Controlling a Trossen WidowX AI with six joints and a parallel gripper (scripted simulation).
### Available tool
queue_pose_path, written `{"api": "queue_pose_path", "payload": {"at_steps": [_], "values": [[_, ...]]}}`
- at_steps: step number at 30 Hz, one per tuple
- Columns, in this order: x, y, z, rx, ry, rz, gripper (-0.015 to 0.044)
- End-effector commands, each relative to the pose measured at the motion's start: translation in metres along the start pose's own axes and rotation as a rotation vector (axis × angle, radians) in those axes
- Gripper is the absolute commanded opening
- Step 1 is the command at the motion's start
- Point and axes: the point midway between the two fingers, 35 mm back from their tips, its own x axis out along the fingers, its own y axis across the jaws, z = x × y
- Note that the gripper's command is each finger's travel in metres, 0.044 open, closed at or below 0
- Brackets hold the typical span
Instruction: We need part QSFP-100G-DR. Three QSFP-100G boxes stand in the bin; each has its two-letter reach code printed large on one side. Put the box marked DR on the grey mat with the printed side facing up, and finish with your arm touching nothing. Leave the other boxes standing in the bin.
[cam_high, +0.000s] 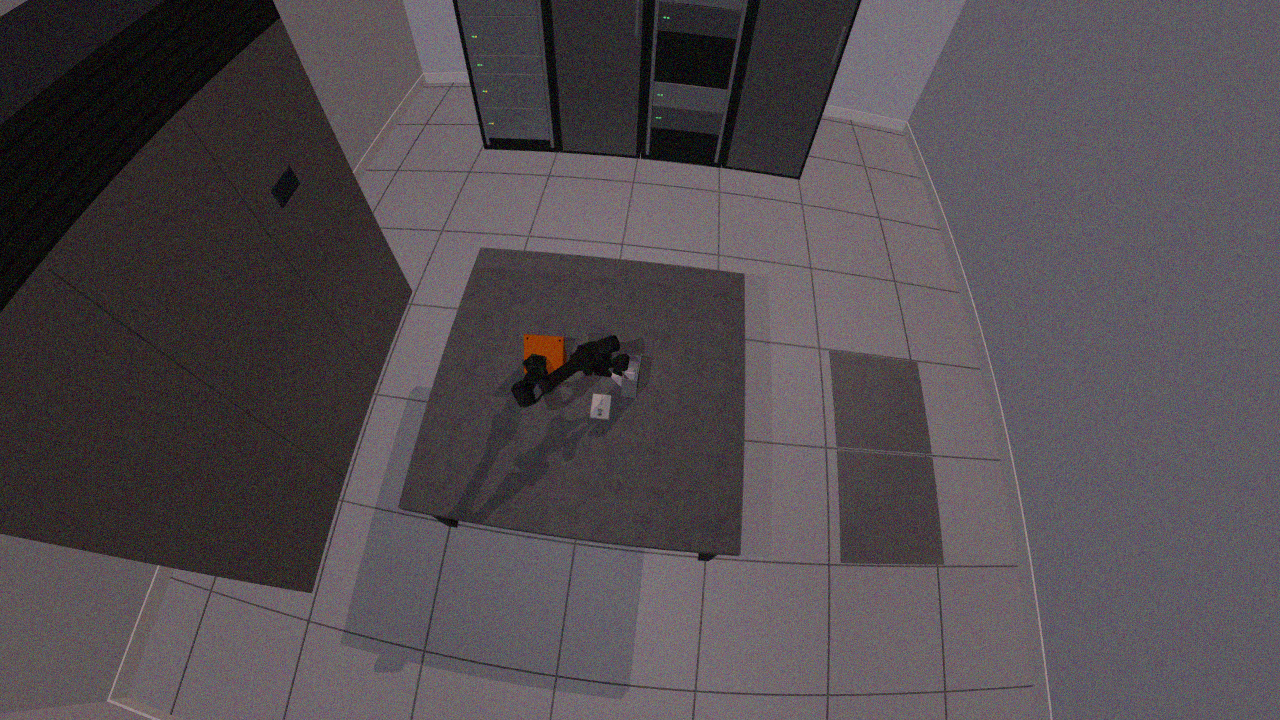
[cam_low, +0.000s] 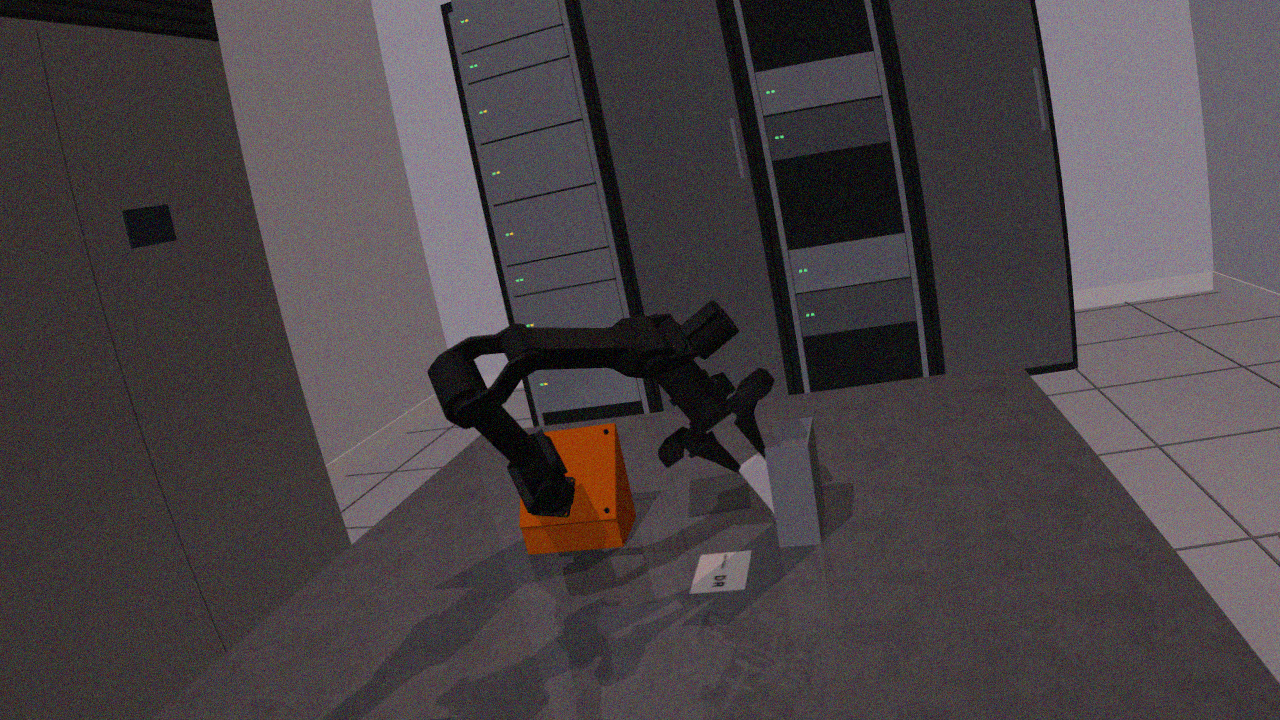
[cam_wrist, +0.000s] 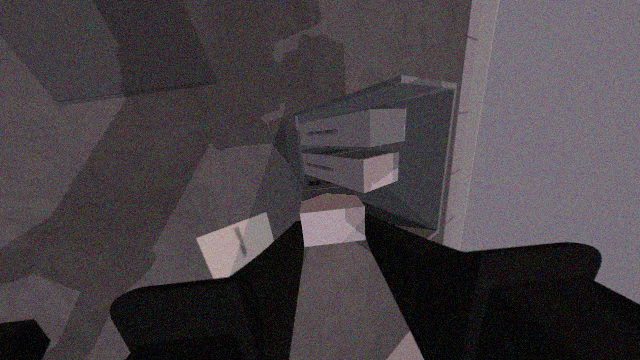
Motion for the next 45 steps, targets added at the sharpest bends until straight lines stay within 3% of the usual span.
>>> {"api": "queue_pose_path", "payload": {"at_steps": [1,45], "values": [[-0.007,-0.001,0.0,0.004,0.001,0.0,0.0156],[-0.051,0.021,0.002,-0.004,-0.006,0.005,0.0156]]}}
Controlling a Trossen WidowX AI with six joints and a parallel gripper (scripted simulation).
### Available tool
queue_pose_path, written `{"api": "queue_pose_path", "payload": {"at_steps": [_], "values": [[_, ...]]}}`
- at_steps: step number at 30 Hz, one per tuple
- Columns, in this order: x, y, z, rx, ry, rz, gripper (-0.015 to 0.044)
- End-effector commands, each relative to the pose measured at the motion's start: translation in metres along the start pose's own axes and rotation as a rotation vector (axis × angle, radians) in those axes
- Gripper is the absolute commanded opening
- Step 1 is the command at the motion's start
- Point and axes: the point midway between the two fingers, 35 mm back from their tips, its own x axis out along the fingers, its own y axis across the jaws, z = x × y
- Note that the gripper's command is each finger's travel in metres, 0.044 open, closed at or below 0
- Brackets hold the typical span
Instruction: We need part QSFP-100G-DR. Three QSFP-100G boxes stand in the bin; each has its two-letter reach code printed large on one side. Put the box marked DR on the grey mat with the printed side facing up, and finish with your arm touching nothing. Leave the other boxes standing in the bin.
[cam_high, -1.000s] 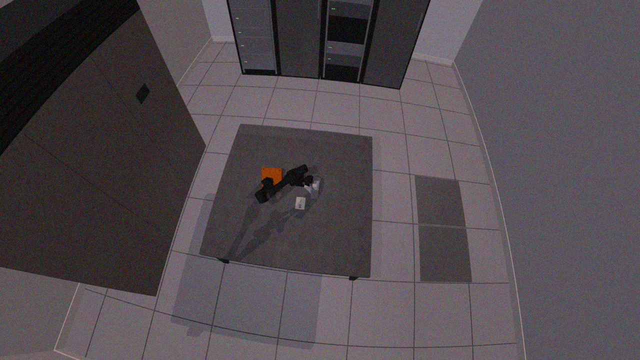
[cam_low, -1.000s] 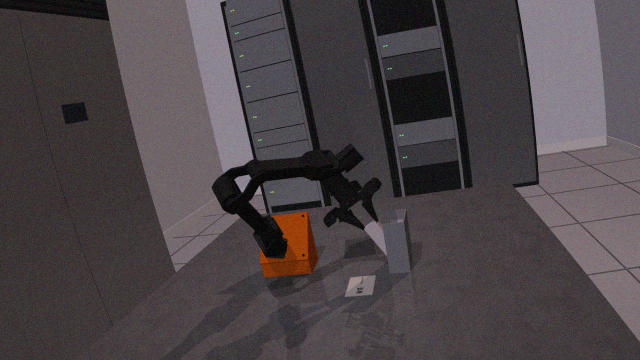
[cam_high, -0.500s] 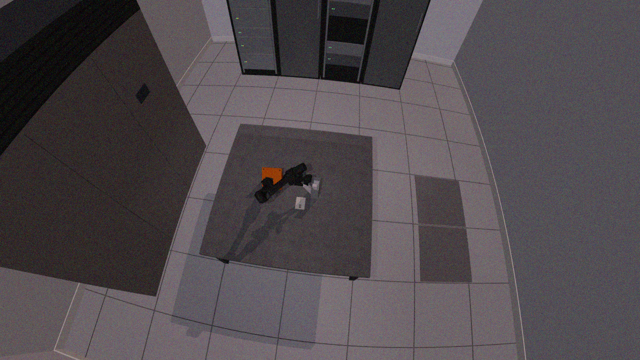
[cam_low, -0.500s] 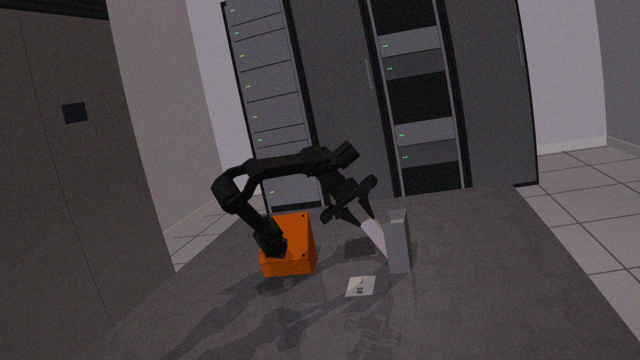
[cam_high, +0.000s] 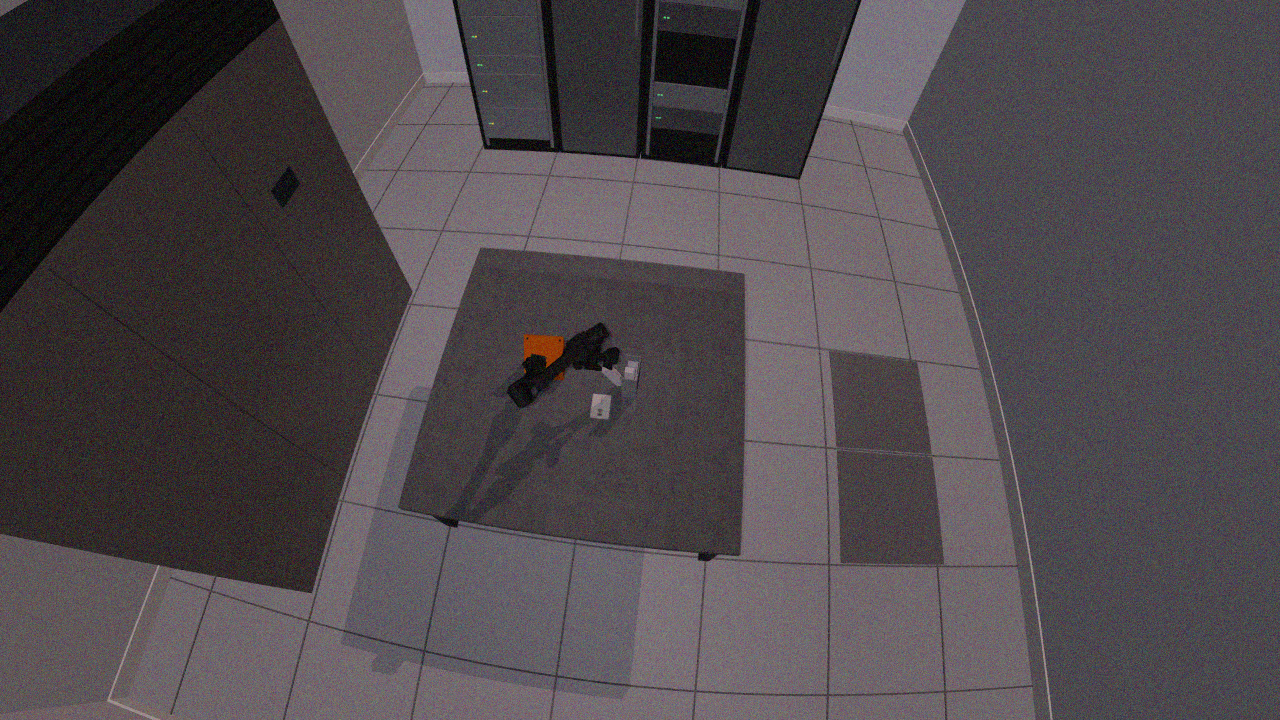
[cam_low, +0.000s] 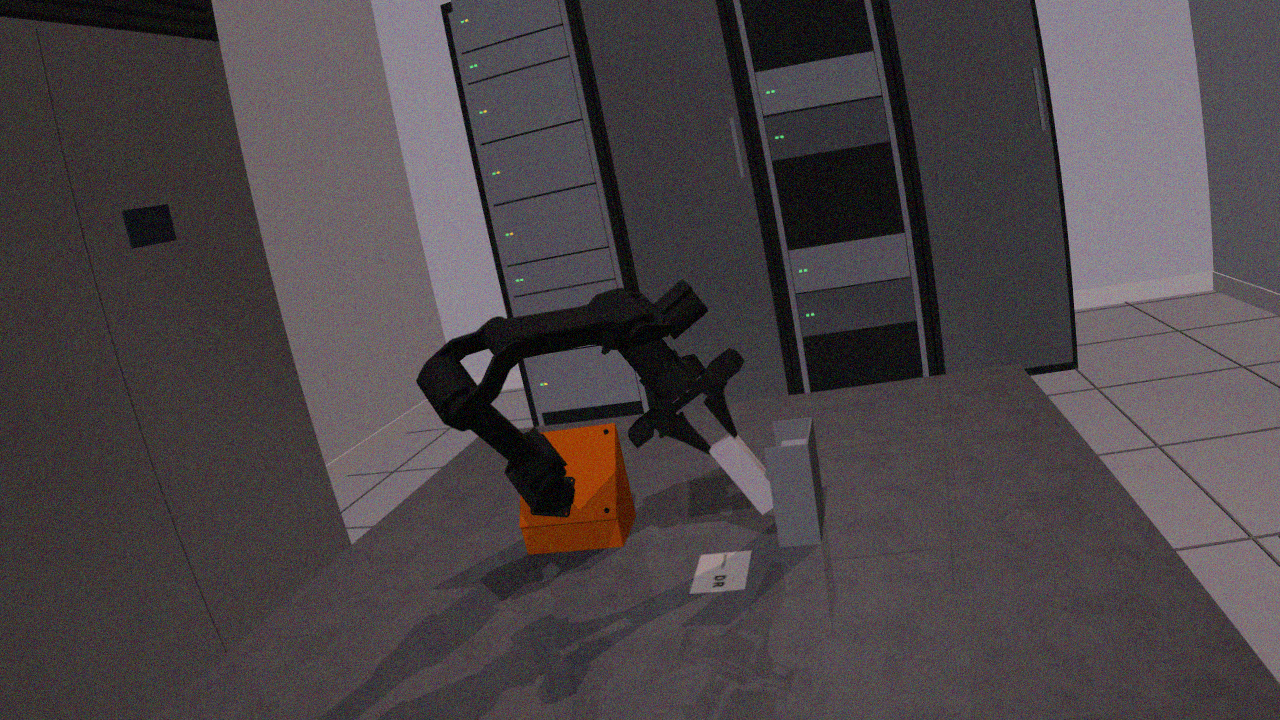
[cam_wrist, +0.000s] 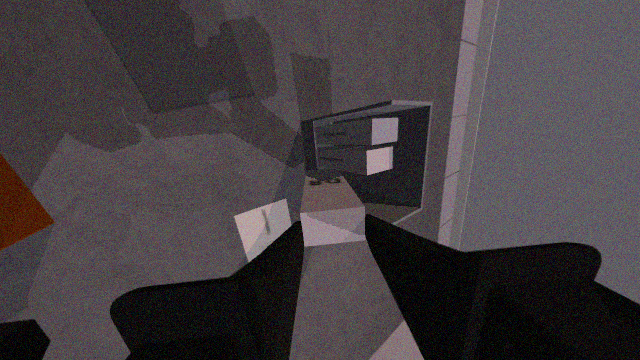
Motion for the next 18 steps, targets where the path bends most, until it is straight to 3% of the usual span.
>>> {"api": "queue_pose_path", "payload": {"at_steps": [1,18], "values": [[-0.004,0.006,-0.001,0.006,0.001,-0.004,0.0156],[-0.017,0.03,-0.002,0.005,0.003,-0.004,0.0156]]}}
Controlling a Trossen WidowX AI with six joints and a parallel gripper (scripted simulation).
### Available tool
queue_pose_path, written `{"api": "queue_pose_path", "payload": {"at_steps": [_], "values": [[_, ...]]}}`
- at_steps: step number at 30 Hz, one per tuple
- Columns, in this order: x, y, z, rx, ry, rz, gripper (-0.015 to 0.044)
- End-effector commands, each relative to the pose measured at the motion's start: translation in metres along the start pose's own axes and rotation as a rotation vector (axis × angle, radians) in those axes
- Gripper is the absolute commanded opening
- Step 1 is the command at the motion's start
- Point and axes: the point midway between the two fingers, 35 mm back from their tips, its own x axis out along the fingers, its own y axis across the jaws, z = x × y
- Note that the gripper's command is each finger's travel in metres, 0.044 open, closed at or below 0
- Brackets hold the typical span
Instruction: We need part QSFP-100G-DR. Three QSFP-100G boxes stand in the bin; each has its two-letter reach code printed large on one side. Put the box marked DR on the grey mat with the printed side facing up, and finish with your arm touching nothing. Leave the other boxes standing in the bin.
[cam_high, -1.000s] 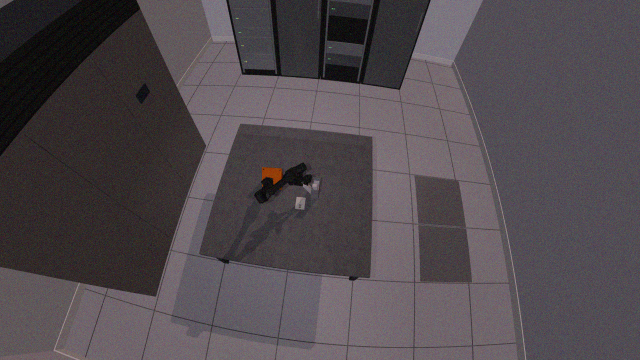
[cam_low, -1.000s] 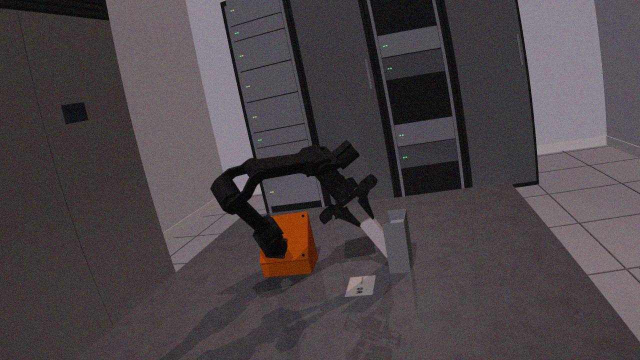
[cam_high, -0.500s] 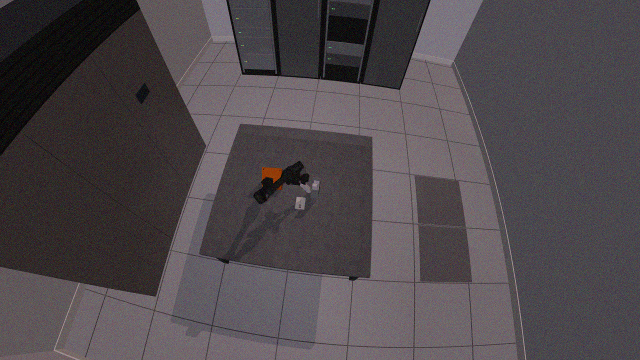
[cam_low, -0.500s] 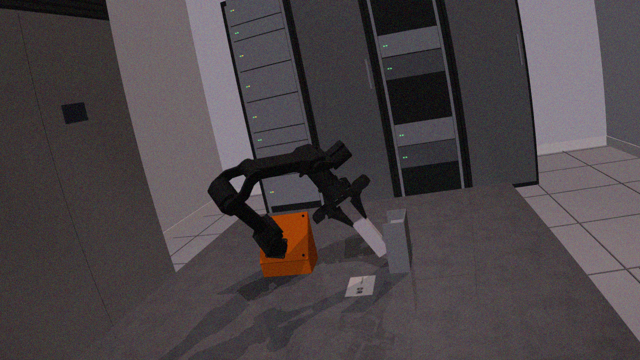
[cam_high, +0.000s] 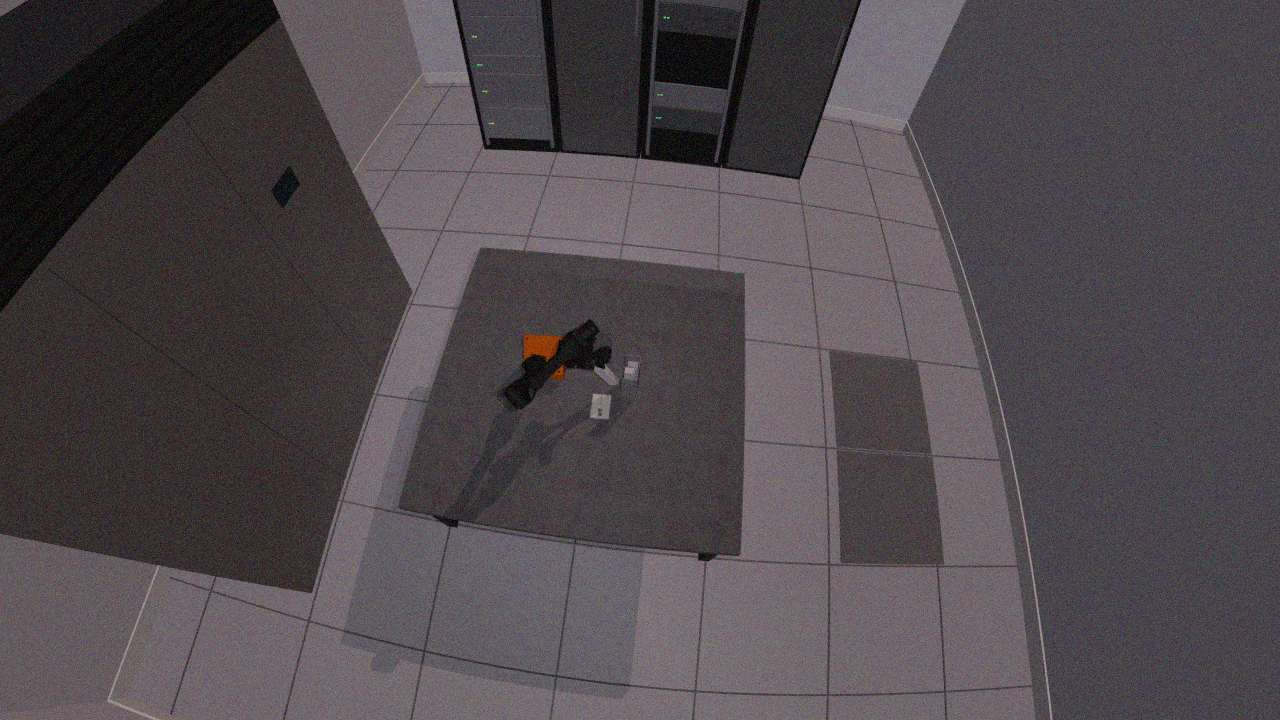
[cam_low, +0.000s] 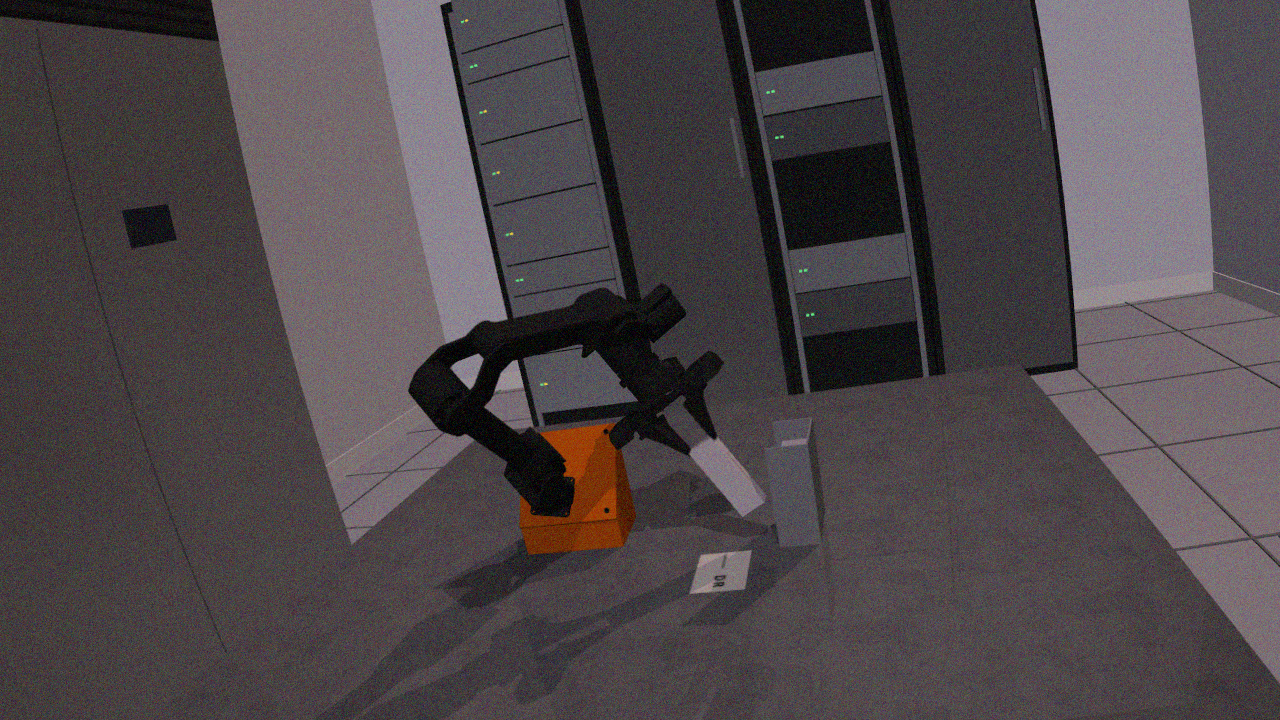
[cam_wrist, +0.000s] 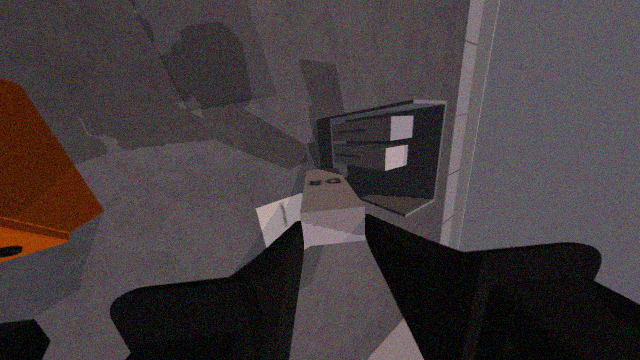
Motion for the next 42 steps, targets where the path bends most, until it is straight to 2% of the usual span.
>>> {"api": "queue_pose_path", "payload": {"at_steps": [1,20,42], "values": [[-0.003,0.007,-0.002,0.007,0.0,-0.003,0.0156],[-0.006,0.011,0.011,0.007,0.0,-0.004,0.0156],[0.025,0.028,0.012,0.007,0.0,-0.004,0.0156]]}}
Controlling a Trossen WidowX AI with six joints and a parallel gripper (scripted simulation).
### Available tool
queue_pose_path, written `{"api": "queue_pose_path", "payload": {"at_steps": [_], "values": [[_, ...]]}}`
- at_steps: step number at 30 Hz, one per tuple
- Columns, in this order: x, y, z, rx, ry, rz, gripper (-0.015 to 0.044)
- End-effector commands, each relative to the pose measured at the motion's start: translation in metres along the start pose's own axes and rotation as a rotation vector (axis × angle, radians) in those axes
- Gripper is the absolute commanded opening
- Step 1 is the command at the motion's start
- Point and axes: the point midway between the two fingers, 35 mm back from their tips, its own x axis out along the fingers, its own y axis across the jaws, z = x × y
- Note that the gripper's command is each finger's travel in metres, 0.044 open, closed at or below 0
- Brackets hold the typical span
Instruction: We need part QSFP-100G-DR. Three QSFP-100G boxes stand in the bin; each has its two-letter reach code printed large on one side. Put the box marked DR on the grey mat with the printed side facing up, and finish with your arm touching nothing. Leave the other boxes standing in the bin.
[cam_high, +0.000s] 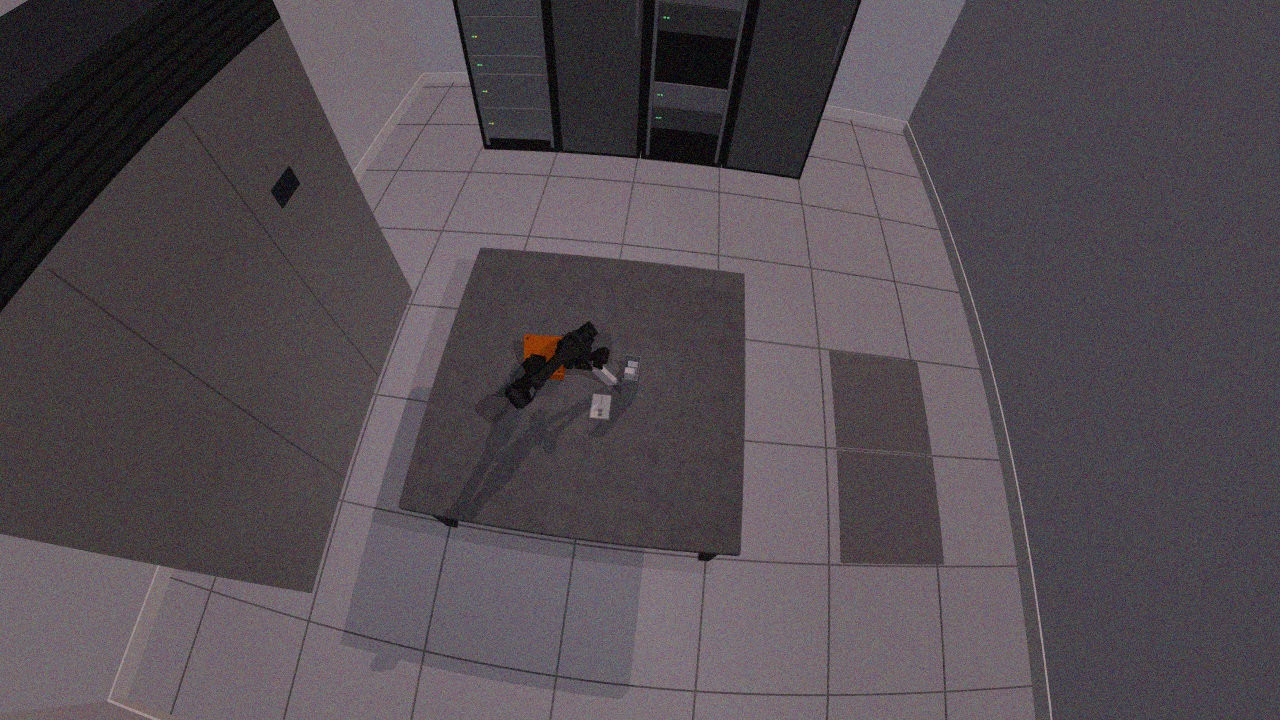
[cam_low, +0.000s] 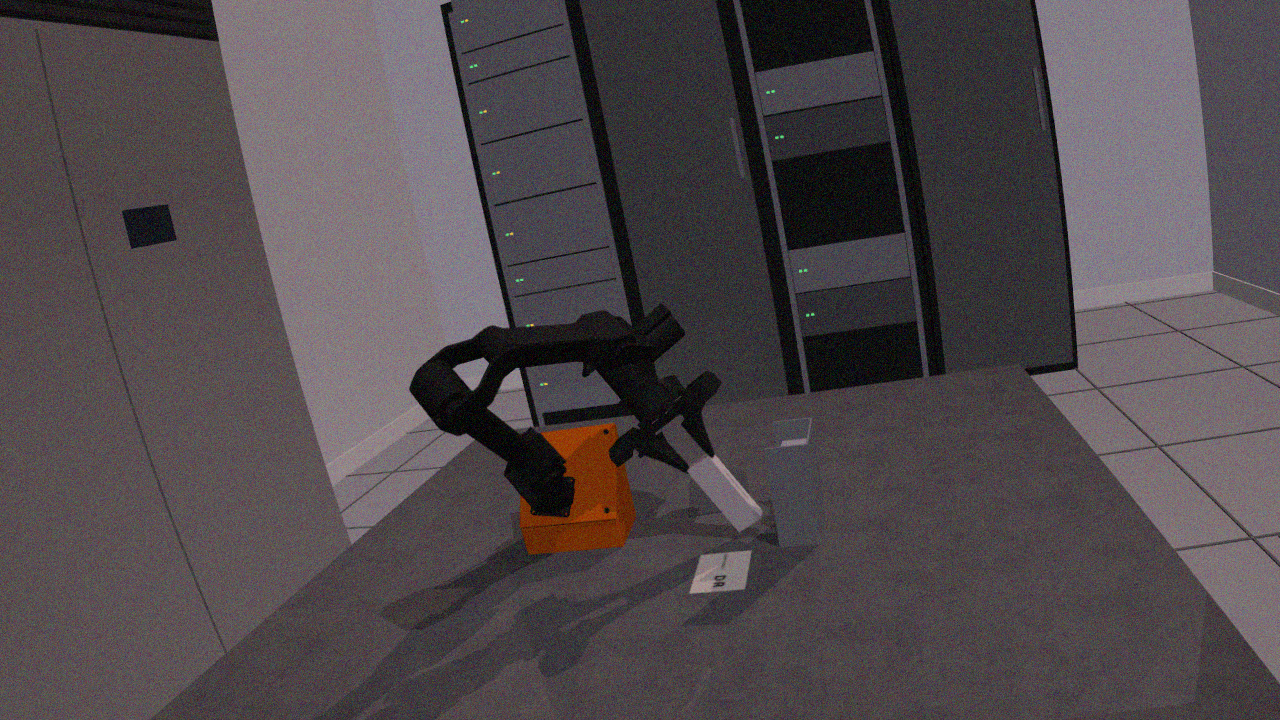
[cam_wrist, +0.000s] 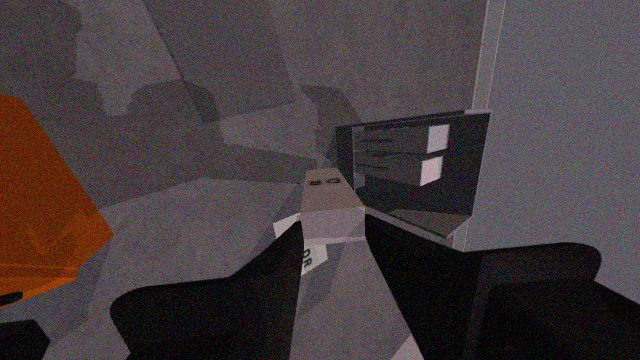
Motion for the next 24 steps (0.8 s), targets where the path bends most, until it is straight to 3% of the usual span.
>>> {"api": "queue_pose_path", "payload": {"at_steps": [1,8,12,24], "values": [[0.0051,0.0033,-0.0019,0.0,0.004,-0.007,0.0156],[0.0124,0.0081,-0.0026,0.0,0.006,-0.008,0.0156],[0.0104,0.0068,-0.0008,0.0,0.002,0.0,0.024],[0.0126,0.001,0.0007,-0.002,0.001,0.038,0.024]]}}
